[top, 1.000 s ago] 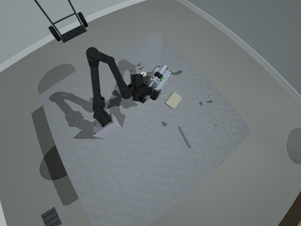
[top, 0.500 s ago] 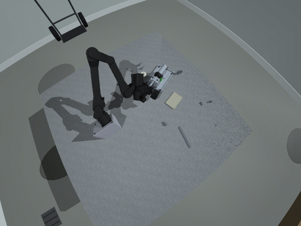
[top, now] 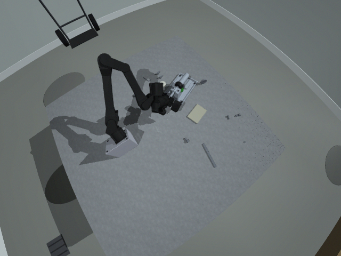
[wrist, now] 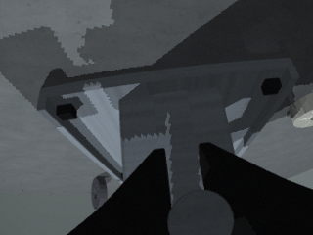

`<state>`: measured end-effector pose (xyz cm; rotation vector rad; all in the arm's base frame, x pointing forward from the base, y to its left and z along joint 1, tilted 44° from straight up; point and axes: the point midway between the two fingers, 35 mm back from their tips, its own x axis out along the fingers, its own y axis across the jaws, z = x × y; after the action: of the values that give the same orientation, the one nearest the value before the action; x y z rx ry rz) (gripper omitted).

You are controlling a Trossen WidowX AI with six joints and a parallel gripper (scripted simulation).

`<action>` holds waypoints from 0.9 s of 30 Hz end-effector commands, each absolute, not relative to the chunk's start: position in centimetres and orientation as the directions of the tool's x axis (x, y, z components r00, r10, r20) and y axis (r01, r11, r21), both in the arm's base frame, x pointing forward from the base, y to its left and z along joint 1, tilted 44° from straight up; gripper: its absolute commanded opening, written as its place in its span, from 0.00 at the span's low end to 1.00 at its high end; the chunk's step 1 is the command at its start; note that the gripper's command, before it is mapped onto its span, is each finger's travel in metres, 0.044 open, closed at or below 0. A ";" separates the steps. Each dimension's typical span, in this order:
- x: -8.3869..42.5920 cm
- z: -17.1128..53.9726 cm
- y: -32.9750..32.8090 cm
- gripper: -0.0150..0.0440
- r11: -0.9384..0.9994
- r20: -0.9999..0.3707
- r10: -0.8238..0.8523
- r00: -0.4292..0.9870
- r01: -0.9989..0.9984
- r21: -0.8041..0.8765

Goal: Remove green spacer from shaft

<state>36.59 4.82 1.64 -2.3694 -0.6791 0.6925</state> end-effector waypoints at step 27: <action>38.0 2.2 5.0 0.25 -0.705 -0.306 0.600 0.739 0.308 -0.639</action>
<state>37.57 4.99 1.95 -2.3698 -0.6799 0.6919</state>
